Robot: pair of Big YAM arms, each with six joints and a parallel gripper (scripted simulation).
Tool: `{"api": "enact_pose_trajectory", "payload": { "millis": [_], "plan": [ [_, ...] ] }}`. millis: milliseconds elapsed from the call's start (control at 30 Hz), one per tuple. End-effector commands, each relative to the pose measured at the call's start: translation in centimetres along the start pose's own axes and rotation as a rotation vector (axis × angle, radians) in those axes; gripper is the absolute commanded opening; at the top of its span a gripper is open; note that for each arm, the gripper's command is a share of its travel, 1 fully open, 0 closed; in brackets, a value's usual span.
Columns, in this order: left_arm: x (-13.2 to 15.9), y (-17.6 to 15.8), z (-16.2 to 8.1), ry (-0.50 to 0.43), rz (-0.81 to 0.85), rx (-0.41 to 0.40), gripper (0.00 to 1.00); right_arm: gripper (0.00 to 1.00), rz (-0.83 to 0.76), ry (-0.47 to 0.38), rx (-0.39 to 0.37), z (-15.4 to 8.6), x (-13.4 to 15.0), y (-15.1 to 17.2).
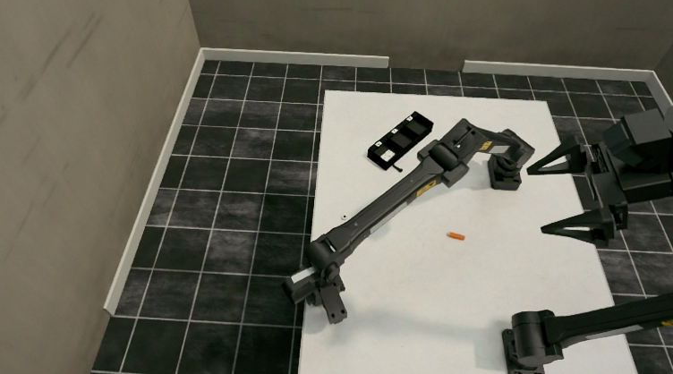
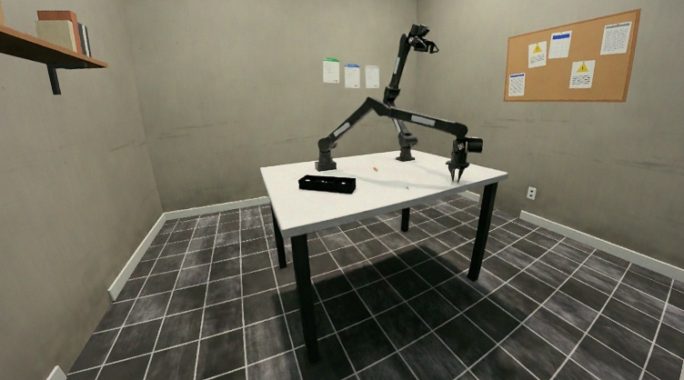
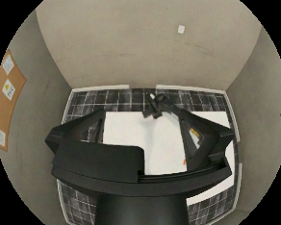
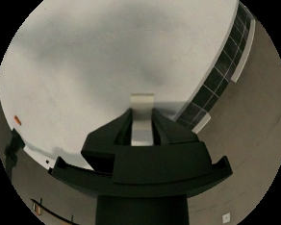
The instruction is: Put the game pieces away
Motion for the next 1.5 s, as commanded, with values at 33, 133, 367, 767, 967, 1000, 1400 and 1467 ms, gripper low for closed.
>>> {"api": "enact_pose_trajectory", "payload": {
  "millis": [33,133,367,767,967,1000,1400,1467],
  "plan": [
    [-0.4,0.1,-1.6,-0.03,0.004,0.002,1.0,0.2,0.0,-0.002,0.042,-1.9,0.1,-1.0],
    [-0.4,0.1,-1.6,-0.03,0.004,0.002,1.0,0.2,0.001,-0.001,0.036,-1.0,0.7,-1.4],
    [-0.4,0.1,-1.6,-0.03,0.004,0.002,1.0,0.2,0.002,-0.003,0.088,-7.3,0.7,-1.4],
    [-0.4,0.1,-1.6,-0.03,0.004,0.002,1.0,0.2,0.002,-0.002,0.073,-9.6,0.7,-1.2],
    [-0.4,0.1,-1.6,-0.03,0.004,0.002,1.0,0.2,0.002,-0.001,0.034,-7.3,0.7,-1.2],
    [-0.4,0.1,-1.6,-0.03,0.004,0.002,1.0,0.2,0.002,-0.001,0.035,-7.4,0.7,-1.2],
    [-0.4,0.1,-1.6,-0.03,0.004,0.002,1.0,0.2,0.001,-0.001,0.045,-8.1,0.7,-1.2],
    [-0.4,0.1,-1.6,-0.03,0.004,0.002,1.0,0.2,0.001,-0.003,0.088,-11.9,0.6,-1.0]
  ]
}}
Point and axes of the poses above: on each arm, the point where the finger pads meet when closed, its own z axis out along the fingers, its own y axis across the jaws, x = y × z, the point moved 7 cm from there along -z, back along the fingers, and after that the axes turned 11 degrees about -z, right-handed, at the moved point
